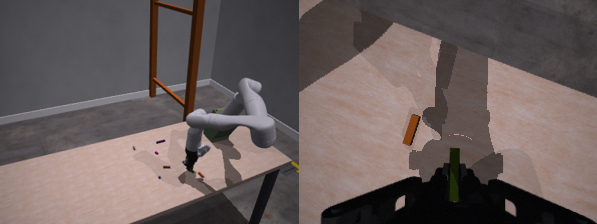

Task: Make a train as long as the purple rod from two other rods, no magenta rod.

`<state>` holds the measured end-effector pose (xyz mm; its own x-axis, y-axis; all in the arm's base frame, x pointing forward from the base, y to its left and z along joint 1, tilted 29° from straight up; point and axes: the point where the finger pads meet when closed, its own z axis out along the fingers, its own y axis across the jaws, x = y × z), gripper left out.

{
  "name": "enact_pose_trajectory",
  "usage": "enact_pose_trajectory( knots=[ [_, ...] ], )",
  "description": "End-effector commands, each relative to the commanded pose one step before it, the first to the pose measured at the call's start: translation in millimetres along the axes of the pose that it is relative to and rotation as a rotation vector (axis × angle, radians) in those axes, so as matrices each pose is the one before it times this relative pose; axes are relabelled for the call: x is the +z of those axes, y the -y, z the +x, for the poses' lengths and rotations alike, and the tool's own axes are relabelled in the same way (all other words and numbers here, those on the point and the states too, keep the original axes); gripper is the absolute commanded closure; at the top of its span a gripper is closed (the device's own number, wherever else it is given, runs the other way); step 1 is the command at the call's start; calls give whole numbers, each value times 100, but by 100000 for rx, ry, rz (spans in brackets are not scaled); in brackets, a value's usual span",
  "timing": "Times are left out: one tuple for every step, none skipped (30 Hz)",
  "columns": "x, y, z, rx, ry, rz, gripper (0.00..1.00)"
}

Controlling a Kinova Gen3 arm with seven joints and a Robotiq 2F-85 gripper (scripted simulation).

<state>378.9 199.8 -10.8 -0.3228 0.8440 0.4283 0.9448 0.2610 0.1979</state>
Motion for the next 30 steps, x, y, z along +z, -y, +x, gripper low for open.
enact_pose_trajectory(
  knots=[
    [-2414, -349, 298, 2122, -921, -1315, 95],
    [-518, 2, -2, -3, 0, -4, 95],
    [-467, 2, -2, -2, 0, -4, 95],
    [-411, -6, -1, -17, 0, -11, 95],
    [-349, -62, 1, -123, -3, -67, 95],
    [-287, -45, 0, -89, -1, -48, 95],
    [-223, -20, -1, -42, 1, -23, 95],
    [-162, -7, -1, -15, 1, -8, 95],
    [-107, -2, -1, -5, 1, -3, 95],
    [-59, -2, -1, -5, 1, -3, 95],
    [0, 0, 0, 0, 0, 0, 95],
    [0, 0, 0, 0, 0, 0, 95],
    [-23, -10, 0, -19, 0, -10, 95],
    [-4, 0, 0, 0, 0, 0, 95],
    [0, 0, 0, 0, 0, 0, 95],
    [0, 0, 0, 0, 0, 0, 95],
    [0, 0, 0, 0, 0, 0, 95],
    [0, 0, 0, 0, 0, 0, 95],
    [0, 0, 0, 0, 0, 0, 95],
    [0, 0, 0, 0, 0, 0, 95],
    [0, -5, -1, 0, 0, -4, 95],
    [1, -36, -6, 0, -1, -28, 95],
    [1, -94, -16, 0, -4, -73, 95],
    [3, -139, -30, 69, -7, -100, 95],
    [5, -102, -49, 331, -9, -39, 95],
    [7, -144, -69, 468, -12, -54, 95],
    [9, -190, -90, 619, -16, -70, 95],
    [0, 0, 0, 0, 0, 0, 95],
    [0, 0, 0, 0, 0, 0, 95],
    [11, -239, -112, 779, -21, -86, 95]
  ],
)
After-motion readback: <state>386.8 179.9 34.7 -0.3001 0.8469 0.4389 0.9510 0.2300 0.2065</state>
